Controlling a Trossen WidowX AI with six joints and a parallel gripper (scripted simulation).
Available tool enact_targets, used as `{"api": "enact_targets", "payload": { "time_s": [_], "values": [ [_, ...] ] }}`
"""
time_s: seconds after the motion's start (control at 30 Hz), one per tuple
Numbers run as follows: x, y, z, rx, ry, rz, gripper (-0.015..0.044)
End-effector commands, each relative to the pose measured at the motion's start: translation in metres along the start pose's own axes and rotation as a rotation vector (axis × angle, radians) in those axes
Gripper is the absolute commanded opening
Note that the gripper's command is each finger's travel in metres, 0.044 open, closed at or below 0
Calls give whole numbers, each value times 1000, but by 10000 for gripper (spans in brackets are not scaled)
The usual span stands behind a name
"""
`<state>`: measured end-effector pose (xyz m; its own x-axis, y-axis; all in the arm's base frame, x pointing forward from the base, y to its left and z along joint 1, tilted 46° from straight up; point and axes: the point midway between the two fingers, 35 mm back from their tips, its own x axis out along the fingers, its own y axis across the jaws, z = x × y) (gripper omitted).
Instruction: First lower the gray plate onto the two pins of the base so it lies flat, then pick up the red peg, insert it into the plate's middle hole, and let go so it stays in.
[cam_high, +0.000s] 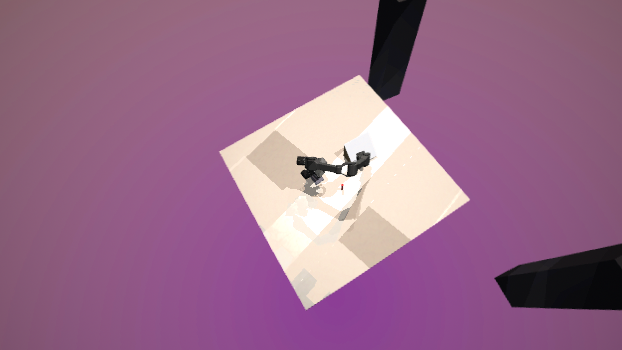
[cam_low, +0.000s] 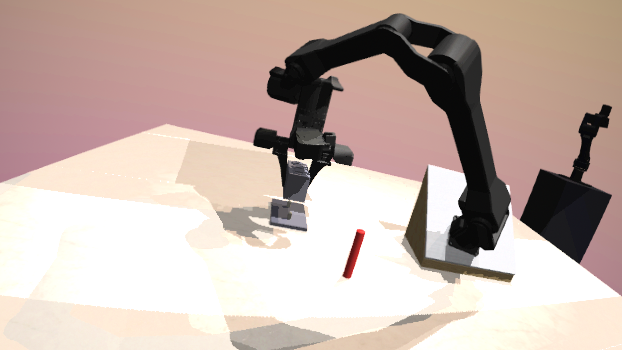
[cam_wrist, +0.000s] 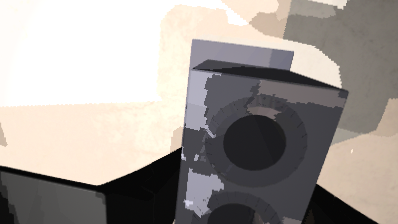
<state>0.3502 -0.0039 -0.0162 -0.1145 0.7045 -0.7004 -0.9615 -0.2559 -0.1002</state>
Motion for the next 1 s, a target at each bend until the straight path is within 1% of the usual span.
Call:
{"api": "enact_targets", "payload": {
  "time_s": [0.0, 0.17, 0.4, 0.6, 0.97],
  "values": [
    [-1, 1, -2, -1, 3, -1, 0],
    [0, 1, -3, -1, 3, -1, 0],
    [14, 1, -3, -1, 2, -1, 0],
    [17, 1, -3, -1, 2, -1, 0],
    [35, 1, -3, -2, 2, -1, 0]
  ]
}}
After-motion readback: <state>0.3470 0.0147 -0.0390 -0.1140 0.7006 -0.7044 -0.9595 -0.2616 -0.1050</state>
